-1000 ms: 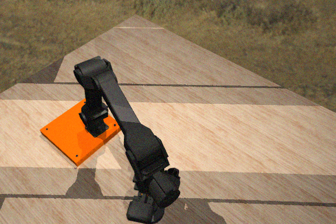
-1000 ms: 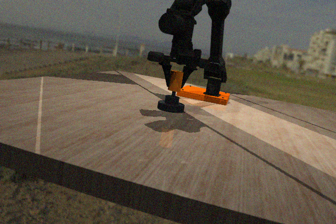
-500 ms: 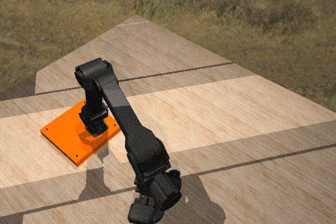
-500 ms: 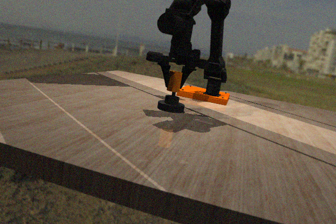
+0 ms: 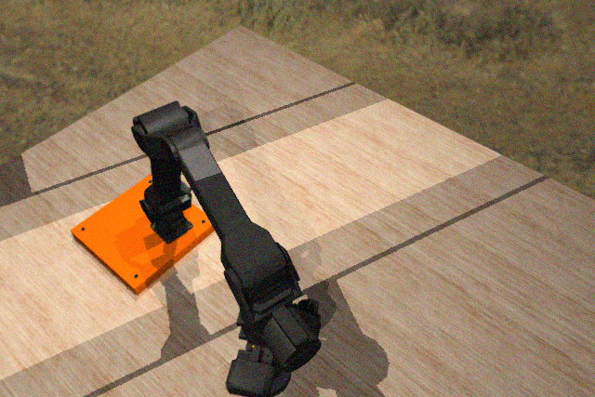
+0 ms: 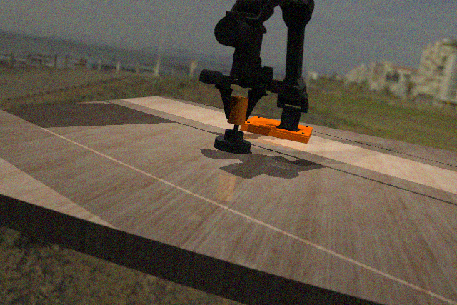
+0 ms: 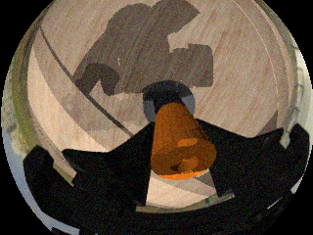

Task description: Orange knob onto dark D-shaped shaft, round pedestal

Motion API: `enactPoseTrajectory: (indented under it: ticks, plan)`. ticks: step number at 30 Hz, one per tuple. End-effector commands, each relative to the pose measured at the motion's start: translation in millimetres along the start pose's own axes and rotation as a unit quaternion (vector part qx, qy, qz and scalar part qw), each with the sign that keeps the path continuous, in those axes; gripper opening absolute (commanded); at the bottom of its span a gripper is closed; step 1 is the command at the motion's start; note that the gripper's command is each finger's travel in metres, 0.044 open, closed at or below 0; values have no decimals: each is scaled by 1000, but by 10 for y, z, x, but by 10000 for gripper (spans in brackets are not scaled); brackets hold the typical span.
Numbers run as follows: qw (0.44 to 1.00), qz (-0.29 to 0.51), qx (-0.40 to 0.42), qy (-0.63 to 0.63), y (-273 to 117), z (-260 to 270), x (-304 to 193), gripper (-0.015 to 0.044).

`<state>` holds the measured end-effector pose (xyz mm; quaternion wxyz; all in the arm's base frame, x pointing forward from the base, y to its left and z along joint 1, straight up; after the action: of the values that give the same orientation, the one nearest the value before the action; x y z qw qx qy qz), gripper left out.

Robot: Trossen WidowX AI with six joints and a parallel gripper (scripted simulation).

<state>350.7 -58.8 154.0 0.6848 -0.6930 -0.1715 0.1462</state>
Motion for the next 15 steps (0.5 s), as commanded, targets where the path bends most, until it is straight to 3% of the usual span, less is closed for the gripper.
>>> enactPoseTrajectory:
  ticks: [1,5,15]
  plan:
    - [1000,-3,0,-24,-30,12,-9,0]
    - [995,-3,0,-97,-29,24,-29,0]
    - [995,-3,0,-102,-14,19,-24,0]
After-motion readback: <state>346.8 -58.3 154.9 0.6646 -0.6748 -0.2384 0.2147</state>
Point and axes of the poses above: the point midway between the two fingers, 35 mm back from their tips, its own y axis out along the fingers, its own z axis across the jaws, x = y × z, the point moved 6 cm from there along -y, back along the fingers, and after that the axes turned 9 degrees about y, right-handed, at the moved point
